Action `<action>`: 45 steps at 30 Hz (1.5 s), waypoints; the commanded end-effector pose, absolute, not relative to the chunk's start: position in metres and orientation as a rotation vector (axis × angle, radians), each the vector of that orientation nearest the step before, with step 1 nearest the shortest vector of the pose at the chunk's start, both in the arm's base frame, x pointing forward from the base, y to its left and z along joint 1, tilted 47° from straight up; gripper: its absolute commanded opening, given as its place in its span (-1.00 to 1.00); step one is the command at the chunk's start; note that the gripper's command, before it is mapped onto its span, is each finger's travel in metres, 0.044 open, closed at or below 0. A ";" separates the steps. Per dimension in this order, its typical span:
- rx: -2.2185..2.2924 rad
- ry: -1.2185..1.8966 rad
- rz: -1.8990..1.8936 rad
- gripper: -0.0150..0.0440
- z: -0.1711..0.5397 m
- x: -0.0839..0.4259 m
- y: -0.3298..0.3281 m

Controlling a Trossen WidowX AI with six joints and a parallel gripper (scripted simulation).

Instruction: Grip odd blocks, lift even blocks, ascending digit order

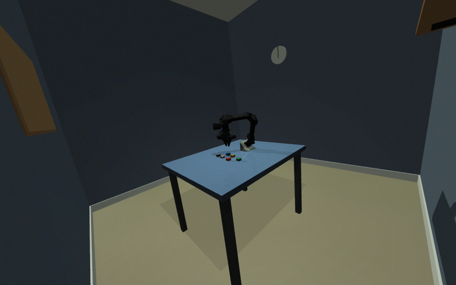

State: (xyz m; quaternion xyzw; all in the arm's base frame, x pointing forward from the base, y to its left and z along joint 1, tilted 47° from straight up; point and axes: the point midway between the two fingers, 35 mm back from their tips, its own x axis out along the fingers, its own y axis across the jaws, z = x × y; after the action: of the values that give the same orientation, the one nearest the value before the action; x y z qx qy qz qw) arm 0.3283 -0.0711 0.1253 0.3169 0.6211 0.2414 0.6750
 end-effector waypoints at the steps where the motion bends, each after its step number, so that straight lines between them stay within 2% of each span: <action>1: 0.699 1.405 0.553 -0.08 0.126 0.328 -0.070; 8: 0.696 1.407 0.543 -0.08 0.108 0.330 -0.090; 17: 0.690 1.409 0.539 -0.08 -0.002 0.305 -0.194; 26: 0.691 1.406 0.546 -0.08 -0.012 0.301 -0.201; 33: 0.692 1.404 0.548 0.54 -0.063 0.309 -0.150; 37: 0.692 1.404 0.549 0.86 -0.068 0.309 -0.143; 45: 0.692 1.404 0.549 0.86 -0.075 0.311 -0.136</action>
State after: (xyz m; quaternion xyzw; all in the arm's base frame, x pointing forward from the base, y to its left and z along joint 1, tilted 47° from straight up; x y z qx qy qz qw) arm 0.3126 -0.1426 -0.0713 0.3014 0.6222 0.2427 0.6805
